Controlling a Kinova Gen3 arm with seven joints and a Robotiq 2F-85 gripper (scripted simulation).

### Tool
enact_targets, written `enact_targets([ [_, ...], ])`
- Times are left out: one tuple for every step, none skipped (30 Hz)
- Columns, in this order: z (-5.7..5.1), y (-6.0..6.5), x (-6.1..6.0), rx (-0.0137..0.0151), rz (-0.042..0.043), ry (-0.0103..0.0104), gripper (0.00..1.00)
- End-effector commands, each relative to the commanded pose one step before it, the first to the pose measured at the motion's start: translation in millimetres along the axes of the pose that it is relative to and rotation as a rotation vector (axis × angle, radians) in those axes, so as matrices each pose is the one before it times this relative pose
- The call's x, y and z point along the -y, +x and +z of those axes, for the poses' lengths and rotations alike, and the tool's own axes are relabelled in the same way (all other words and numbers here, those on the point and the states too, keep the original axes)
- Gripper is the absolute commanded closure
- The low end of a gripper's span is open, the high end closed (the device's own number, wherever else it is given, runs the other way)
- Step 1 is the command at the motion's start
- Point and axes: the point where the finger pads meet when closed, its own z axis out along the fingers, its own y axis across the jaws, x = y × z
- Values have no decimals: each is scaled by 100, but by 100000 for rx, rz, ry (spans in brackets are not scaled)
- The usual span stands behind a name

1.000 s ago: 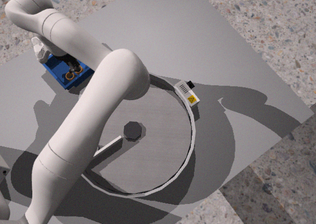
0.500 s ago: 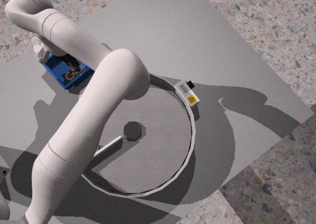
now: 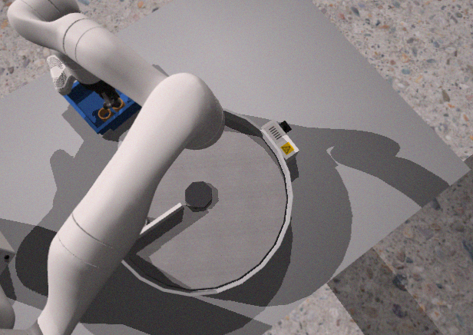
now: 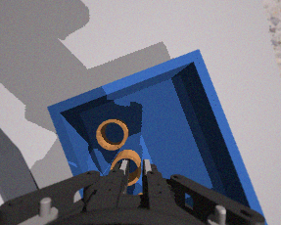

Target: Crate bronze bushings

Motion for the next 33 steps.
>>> enact_targets([
  [-105, -20, -53, 83, 1, -185, 84],
  [0, 0, 0, 0, 0, 0, 84],
  [0, 0, 0, 0, 0, 0, 84],
  [0, 0, 0, 0, 0, 0, 84],
  [0, 0, 0, 0, 0, 0, 84],
  [0, 0, 0, 0, 0, 0, 84],
  [0, 0, 0, 0, 0, 0, 84],
  [0, 0, 0, 0, 0, 0, 84],
  [0, 0, 0, 0, 0, 0, 84],
  [0, 0, 0, 0, 0, 0, 84],
  [0, 0, 0, 0, 0, 0, 84],
  [0, 0, 0, 0, 0, 0, 84],
  [0, 0, 0, 0, 0, 0, 84],
  [0, 0, 0, 0, 0, 0, 84],
  [0, 0, 0, 0, 0, 0, 84],
  [0, 0, 0, 0, 0, 0, 84],
  [0, 0, 0, 0, 0, 0, 84],
  [0, 0, 0, 0, 0, 0, 84],
  [0, 0, 0, 0, 0, 0, 84],
  [0, 0, 0, 0, 0, 0, 84],
  [0, 0, 0, 0, 0, 0, 84],
  [0, 0, 0, 0, 0, 0, 84],
  [0, 0, 0, 0, 0, 0, 84],
  [0, 0, 0, 0, 0, 0, 84],
  [0, 0, 0, 0, 0, 0, 84],
  [0, 0, 0, 0, 0, 0, 84],
  [0, 0, 0, 0, 0, 0, 84],
  [0, 0, 0, 0, 0, 0, 84],
  [0, 0, 0, 0, 0, 0, 84],
  [0, 0, 0, 0, 0, 0, 84],
  [-100, 2, -7, 0, 0, 0, 84],
  [-100, 2, -7, 0, 0, 0, 84],
  [-100, 2, -7, 0, 0, 0, 84],
])
